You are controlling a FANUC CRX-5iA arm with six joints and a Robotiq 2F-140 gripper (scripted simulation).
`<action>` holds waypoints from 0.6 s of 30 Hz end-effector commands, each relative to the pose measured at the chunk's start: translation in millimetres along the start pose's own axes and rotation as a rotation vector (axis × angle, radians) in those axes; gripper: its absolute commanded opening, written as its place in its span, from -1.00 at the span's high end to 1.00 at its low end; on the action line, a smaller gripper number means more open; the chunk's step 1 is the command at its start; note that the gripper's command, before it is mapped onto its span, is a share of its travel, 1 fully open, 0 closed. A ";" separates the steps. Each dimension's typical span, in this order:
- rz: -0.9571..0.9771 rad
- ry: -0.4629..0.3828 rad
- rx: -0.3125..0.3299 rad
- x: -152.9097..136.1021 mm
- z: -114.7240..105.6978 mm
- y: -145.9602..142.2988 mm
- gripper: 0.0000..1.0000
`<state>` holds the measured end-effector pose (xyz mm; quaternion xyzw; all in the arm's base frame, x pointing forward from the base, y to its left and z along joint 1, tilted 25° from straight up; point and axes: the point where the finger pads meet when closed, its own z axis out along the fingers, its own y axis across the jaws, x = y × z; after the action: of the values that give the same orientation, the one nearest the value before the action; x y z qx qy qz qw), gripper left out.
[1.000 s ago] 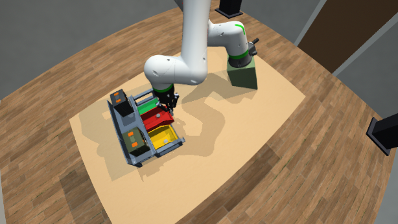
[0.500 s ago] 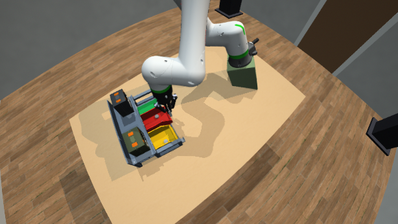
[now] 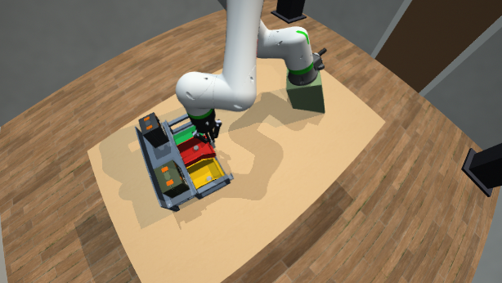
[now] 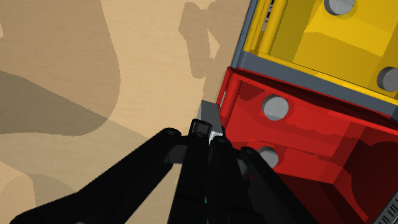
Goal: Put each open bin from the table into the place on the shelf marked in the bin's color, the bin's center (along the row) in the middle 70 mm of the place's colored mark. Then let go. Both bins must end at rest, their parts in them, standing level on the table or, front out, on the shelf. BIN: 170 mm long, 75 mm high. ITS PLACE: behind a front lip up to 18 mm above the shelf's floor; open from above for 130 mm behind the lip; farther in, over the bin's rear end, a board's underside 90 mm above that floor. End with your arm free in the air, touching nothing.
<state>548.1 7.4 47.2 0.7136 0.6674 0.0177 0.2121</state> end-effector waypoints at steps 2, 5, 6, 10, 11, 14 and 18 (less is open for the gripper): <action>0.000 0.000 0.000 0.1 -0.2 2.2 1.00; 0.000 0.000 0.000 0.1 -0.2 3.9 1.00; 0.000 0.000 0.000 0.1 -0.2 4.4 1.00; 0.000 0.000 0.000 0.1 -0.2 6.5 1.00; 0.000 0.000 0.000 0.1 -0.2 7.0 1.00; 0.000 0.000 0.000 0.1 -0.2 7.4 1.00; 0.000 0.000 0.000 0.1 -0.2 9.2 1.00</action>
<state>556.0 7.2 49.9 0.7136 0.6674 0.0177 0.2121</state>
